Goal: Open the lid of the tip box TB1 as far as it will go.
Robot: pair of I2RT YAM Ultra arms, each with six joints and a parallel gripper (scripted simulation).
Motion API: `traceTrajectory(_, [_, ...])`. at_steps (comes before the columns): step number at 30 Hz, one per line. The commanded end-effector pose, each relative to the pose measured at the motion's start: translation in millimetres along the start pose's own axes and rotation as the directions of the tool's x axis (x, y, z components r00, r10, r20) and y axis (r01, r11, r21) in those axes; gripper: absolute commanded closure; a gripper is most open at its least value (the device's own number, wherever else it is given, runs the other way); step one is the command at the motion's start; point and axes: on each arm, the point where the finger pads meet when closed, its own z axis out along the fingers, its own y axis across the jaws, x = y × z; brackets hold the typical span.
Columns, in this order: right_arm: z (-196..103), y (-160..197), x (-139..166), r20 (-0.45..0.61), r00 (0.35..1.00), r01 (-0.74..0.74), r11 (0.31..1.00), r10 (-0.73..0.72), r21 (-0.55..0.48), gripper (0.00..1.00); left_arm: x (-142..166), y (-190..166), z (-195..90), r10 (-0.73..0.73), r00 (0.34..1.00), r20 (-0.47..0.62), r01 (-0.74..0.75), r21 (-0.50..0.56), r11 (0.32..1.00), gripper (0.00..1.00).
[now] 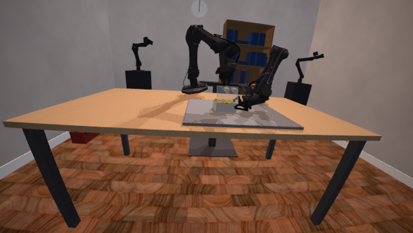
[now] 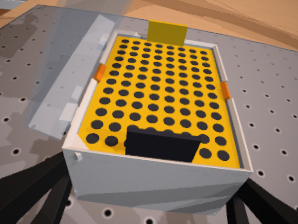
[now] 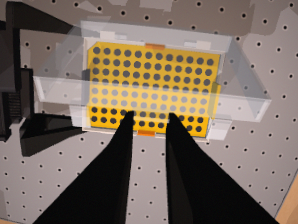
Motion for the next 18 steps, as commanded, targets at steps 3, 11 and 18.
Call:
traceTrajectory(3, [-7.6,1.8,1.7,-0.069,0.998,-0.006,1.0,0.006,-0.005,0.88,-0.3,1.8,0.8,-0.003,1.0,0.007,0.003,0.004,1.0,0.16])
traceTrajectory(11, [-10.1,-0.2,-0.7,-0.059,0.998,-0.009,1.0,0.009,0.001,0.88,-0.3,1.8,0.8,-0.003,1.0,0.007,0.003,0.004,1.0,0.16])
traceTrajectory(18, [-12.9,-0.8,-2.2,-0.038,0.999,-0.015,1.0,0.015,0.003,0.88,-0.3,1.8,0.8,-0.003,1.0,0.007,0.003,0.004,1.0,0.16])
